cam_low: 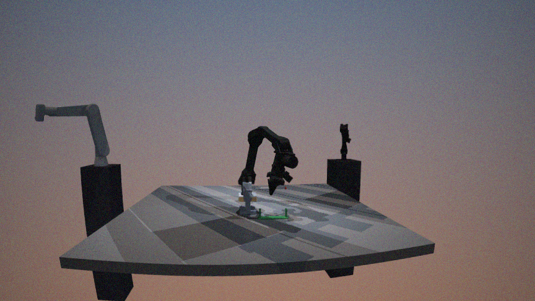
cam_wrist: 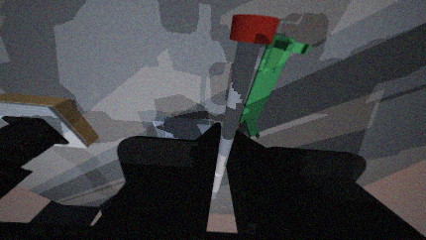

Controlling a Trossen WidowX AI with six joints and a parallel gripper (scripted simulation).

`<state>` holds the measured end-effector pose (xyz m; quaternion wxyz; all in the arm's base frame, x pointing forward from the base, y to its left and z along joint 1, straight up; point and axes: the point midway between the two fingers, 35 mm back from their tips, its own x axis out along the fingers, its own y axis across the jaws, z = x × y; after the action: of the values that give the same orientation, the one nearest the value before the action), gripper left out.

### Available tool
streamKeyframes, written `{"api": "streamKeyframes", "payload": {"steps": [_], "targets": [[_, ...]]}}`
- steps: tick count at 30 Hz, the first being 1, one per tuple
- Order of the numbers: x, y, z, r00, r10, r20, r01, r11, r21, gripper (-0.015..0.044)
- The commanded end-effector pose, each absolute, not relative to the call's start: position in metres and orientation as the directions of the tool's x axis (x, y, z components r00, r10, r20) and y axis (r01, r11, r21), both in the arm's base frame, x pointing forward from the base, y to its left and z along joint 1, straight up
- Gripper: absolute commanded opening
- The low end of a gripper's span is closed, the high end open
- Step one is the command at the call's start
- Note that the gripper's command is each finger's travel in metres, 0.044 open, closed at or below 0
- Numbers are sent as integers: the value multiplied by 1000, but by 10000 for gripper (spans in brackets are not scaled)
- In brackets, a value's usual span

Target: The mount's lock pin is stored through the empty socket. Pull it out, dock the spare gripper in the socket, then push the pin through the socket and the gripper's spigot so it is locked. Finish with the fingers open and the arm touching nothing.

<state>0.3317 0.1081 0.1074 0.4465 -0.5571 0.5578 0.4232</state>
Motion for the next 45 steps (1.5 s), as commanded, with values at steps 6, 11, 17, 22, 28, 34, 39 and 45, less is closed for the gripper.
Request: {"api": "streamKeyframes", "payload": {"steps": [6,11,17,22,28,34,39,45], "targets": [[304,109,110,19,-241,-970,-1000,13,-22,0],[294,108,110,19,-241,-970,-1000,8,-21,0],[295,109,96,19,-240,-970,-1000,8,-21,0],[295,109,74,18,-240,-971,-1000,8,-21,0],[294,108,57,19,-239,-971,-1000,9,-22,0],[294,105,57,18,-238,-971,-1000,9,-21,0],[293,102,59,20,-238,-971,-1000,9,-22,0],[294,99,59,21,-238,-971,-1000,9,-24,0]]}}
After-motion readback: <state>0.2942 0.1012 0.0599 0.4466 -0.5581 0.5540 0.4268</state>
